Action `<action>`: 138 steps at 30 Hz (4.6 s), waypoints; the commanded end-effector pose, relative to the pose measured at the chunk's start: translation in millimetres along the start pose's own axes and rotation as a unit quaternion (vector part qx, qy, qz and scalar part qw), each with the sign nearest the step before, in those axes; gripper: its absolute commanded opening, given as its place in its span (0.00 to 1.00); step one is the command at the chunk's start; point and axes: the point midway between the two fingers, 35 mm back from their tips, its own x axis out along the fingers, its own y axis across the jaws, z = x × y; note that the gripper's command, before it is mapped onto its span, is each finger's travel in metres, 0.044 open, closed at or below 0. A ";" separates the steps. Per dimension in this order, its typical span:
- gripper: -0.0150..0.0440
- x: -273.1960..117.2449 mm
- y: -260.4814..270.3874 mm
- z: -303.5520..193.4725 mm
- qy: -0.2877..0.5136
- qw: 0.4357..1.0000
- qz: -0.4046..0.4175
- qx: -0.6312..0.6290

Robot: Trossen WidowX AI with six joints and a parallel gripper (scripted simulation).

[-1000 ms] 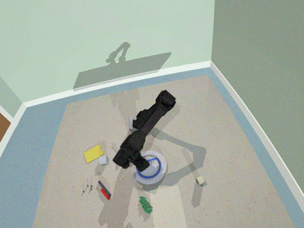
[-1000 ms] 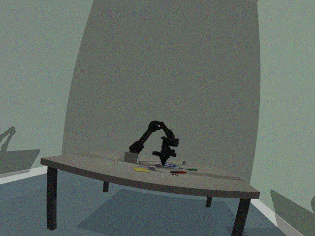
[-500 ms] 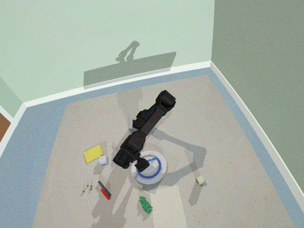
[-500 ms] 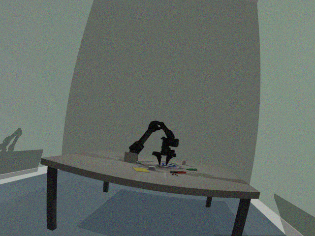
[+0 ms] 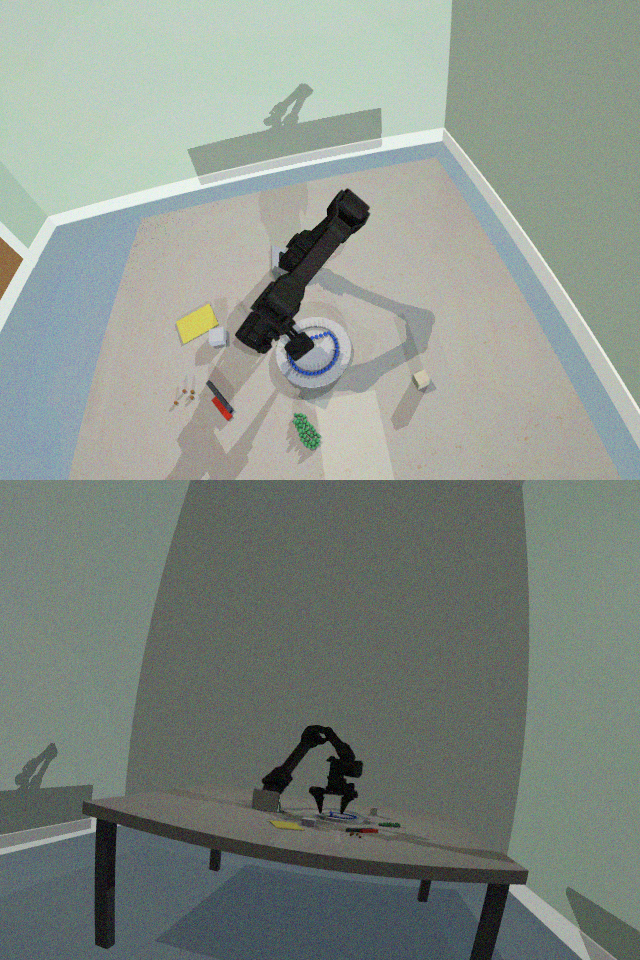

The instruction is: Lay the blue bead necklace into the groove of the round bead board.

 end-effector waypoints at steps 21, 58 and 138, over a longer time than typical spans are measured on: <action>0.46 -29.4 43.4 -80.5 0.000 0.990 -0.001 0.144; 0.46 9.3 45.0 -85.5 0.001 0.989 0.000 0.151; 1.00 4.5 35.4 -94.5 0.000 0.988 -0.001 0.151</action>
